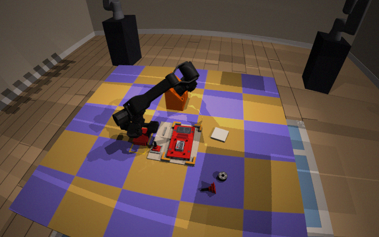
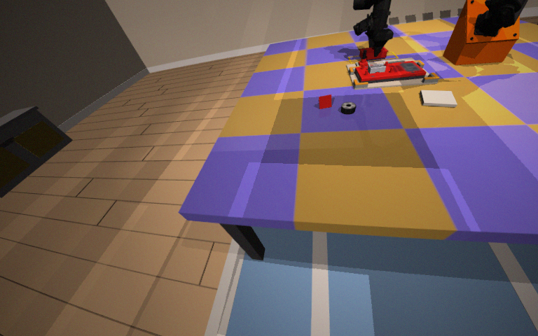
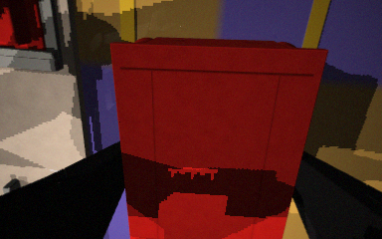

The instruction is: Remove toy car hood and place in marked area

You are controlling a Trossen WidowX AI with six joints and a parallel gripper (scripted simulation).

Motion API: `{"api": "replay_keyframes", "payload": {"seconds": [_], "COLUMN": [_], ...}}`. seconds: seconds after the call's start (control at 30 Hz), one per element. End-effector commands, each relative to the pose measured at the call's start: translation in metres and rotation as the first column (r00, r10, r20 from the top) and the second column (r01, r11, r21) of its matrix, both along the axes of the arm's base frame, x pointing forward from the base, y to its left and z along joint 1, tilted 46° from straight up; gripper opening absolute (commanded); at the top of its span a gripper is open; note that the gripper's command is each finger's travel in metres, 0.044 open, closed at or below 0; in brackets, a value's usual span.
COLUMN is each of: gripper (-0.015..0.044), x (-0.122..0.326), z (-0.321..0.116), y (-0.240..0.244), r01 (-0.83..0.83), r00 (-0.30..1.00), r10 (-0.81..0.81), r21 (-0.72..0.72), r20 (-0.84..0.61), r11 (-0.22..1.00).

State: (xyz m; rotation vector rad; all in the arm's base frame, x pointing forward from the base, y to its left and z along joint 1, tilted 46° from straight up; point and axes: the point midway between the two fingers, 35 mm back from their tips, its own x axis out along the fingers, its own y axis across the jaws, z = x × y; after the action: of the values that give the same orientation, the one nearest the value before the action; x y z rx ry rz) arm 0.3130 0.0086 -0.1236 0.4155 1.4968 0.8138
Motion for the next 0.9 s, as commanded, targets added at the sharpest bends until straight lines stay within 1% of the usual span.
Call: {"api": "replay_keyframes", "payload": {"seconds": [0.0,0.2,0.73,0.77,0.87], "gripper": [0.0,0.0,0.042,0.044,0.044], "x": [0.0,0.0,0.0,0.0,0.004], "z": [-0.002,-0.004,-0.002,0.0,0.014], "y": [0.002,0.004,0.002,0.0,-0.016], "r01": [0.006,0.006,0.0,0.0,0.002], "r00": [1.0,1.0,1.0,1.0,1.0], "r10": [-0.006,-0.006,0.0,0.0,-0.002], "r21": [0.004,0.004,0.0,0.0,0.0], "r20": [-0.001,-0.001,0.0,0.0,0.001], "r11": [1.0,1.0,1.0,1.0,1.0]}}
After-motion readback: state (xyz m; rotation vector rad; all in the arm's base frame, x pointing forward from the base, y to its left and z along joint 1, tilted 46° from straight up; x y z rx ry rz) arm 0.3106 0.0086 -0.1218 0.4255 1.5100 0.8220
